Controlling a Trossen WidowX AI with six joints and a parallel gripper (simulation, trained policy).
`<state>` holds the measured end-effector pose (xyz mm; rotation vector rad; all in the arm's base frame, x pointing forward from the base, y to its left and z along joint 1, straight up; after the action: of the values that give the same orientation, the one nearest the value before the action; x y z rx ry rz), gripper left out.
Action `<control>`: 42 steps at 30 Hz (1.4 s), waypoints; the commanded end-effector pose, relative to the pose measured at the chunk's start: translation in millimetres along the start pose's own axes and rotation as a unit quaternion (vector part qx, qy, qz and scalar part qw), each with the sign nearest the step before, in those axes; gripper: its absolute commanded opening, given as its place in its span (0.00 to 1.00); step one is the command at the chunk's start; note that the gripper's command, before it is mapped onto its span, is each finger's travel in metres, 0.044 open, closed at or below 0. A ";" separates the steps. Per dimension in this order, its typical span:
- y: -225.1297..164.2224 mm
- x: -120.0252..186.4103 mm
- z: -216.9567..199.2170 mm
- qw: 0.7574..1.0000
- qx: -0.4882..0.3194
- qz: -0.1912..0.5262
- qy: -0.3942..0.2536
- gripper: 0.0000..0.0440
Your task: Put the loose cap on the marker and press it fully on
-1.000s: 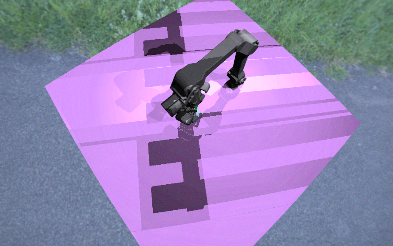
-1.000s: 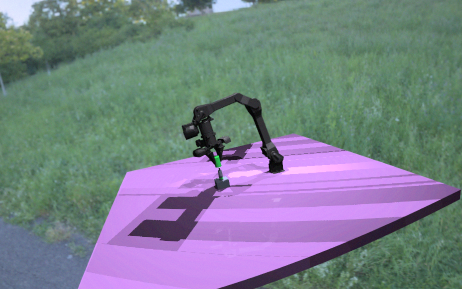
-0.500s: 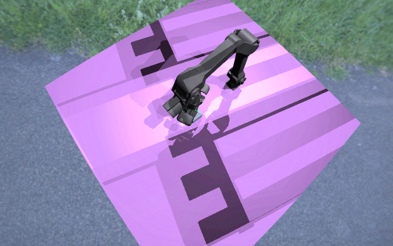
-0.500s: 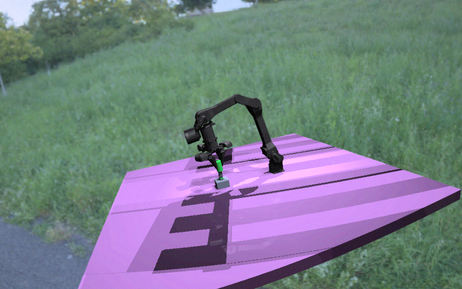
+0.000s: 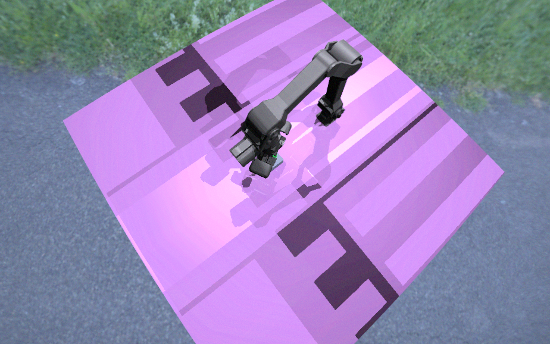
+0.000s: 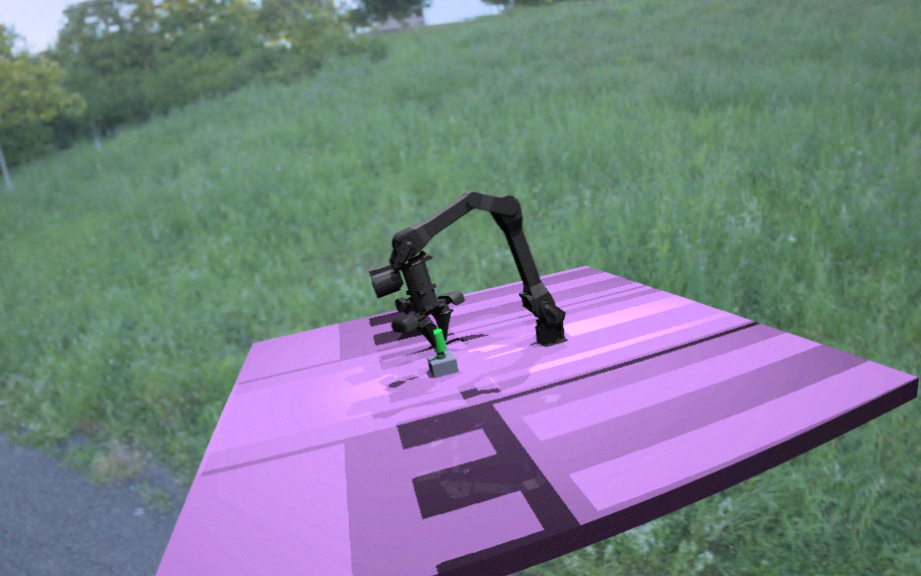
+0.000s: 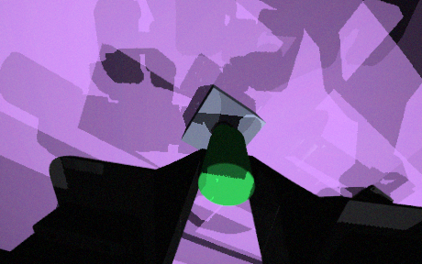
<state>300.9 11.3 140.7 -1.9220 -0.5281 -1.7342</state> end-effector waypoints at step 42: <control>3.8 -29.1 -7.7 0.999 0.046 -0.002 -0.026 0.16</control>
<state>299.8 10.1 128.3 -1.8550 -0.6102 -1.6998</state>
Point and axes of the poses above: the point midway between the two fingers, 35 mm back from their tips, its own x axis back along the fingers, its own z axis across the jaws, y = z × x, the point moved 3 cm from there along x, back along the fingers, and after that the axes turned 10 degrees about x, right-handed, at the moved point
